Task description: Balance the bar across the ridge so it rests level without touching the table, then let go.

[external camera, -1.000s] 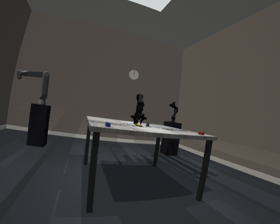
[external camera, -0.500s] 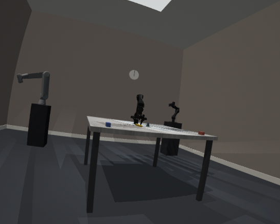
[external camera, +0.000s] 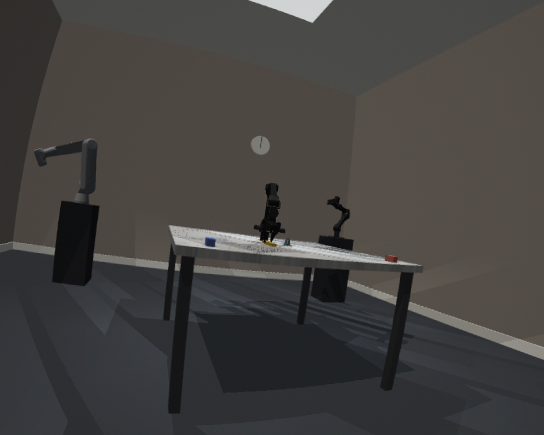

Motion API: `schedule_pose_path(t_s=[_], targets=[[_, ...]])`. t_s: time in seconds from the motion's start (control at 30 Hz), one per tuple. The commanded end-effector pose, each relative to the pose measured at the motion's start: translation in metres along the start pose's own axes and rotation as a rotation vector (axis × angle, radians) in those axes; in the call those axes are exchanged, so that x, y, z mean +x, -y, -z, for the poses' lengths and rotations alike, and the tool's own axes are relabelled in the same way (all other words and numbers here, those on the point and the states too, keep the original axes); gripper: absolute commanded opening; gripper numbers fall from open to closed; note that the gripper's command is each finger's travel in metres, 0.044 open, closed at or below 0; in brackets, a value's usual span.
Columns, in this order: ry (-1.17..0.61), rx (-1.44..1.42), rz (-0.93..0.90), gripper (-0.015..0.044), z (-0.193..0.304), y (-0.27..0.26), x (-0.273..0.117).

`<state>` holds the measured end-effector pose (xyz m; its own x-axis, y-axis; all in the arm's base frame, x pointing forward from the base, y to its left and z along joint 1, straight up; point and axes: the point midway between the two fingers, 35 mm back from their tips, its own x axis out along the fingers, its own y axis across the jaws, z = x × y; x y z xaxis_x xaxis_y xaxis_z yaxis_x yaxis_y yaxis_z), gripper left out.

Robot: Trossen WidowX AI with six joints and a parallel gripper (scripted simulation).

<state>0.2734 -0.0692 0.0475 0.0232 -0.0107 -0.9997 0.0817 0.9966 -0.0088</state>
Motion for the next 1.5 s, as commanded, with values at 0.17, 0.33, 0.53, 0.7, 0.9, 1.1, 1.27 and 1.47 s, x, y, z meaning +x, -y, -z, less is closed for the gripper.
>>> schedule_pose_path(t_s=[0.17, 0.33, 0.53, 0.7, 0.9, 1.1, 1.27, 1.47], targets=[[0.001, 0.001, -0.001, 0.0000, -0.002, 0.000, -0.014], [0.001, 0.001, -0.001, 0.0000, -0.004, 0.001, -0.026], [0.002, 0.002, -0.002, 0.0000, -0.005, 0.001, -0.041], [0.002, 0.003, -0.002, 0.0000, -0.005, 0.001, -0.054], [0.002, 0.004, -0.003, 0.0000, -0.004, 0.000, -0.069], [0.002, 0.005, -0.004, 0.0000, -0.003, 0.000, -0.084], [0.002, 0.005, -0.004, 0.0000, -0.001, 0.000, -0.097], [0.002, 0.093, -0.006, 0.0000, 0.002, -0.014, -0.099]])
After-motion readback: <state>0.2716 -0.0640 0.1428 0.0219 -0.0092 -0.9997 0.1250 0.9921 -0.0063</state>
